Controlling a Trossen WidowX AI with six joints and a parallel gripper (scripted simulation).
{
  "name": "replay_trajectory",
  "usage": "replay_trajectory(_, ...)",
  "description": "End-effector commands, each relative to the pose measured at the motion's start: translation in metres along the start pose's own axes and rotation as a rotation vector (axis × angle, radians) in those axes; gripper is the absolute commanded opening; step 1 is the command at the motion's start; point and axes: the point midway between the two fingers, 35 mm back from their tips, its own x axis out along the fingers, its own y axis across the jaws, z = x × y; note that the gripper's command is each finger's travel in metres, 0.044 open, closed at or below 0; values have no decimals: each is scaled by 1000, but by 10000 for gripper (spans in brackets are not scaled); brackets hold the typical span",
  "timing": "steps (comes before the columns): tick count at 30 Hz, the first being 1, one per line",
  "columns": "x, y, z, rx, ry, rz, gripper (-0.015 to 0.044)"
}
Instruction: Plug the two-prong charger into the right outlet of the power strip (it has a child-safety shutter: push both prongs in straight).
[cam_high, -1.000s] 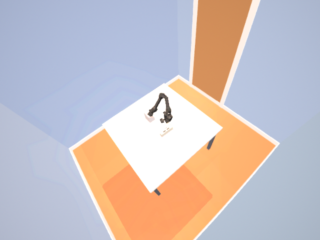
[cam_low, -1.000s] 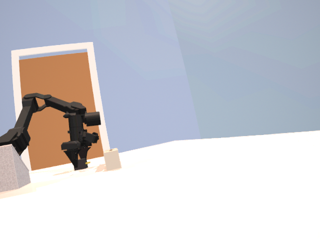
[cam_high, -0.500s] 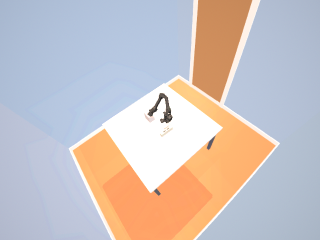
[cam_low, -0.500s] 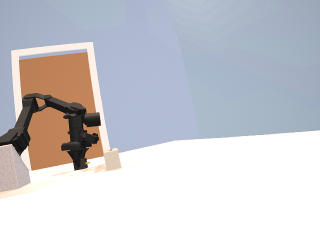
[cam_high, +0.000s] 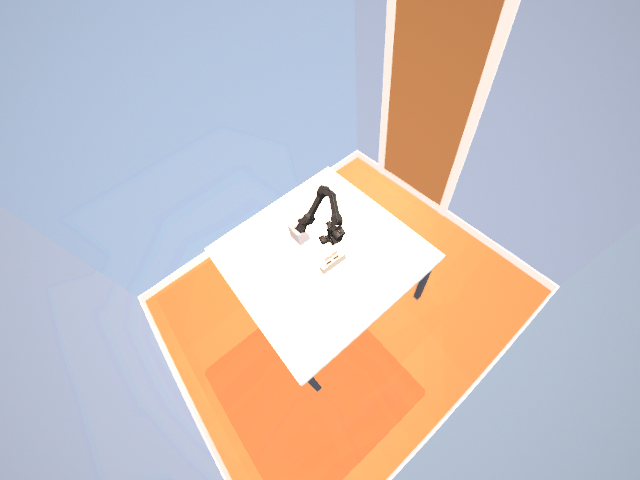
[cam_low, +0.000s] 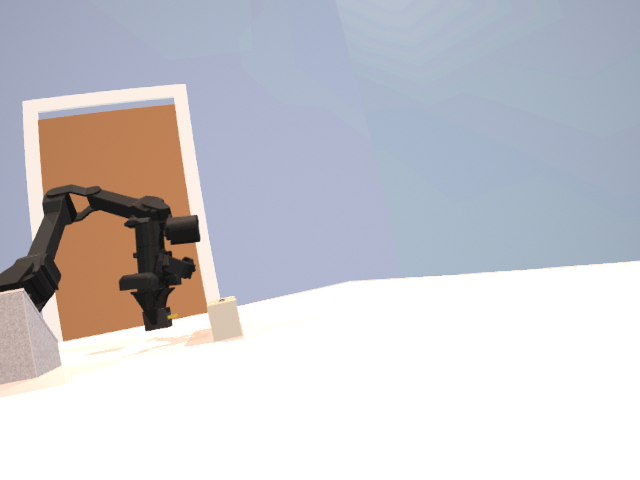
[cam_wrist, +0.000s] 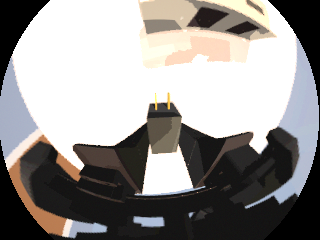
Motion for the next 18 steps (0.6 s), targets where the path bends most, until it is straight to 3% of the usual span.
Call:
replay_trajectory(1, -16, 0, 0, -4, -10, -1, 0)
replay_trajectory(7, -33, -1, -4, -2, -9, 2, 0)
replay_trajectory(18, -29, -18, 7, -27, -11, -4, 0)
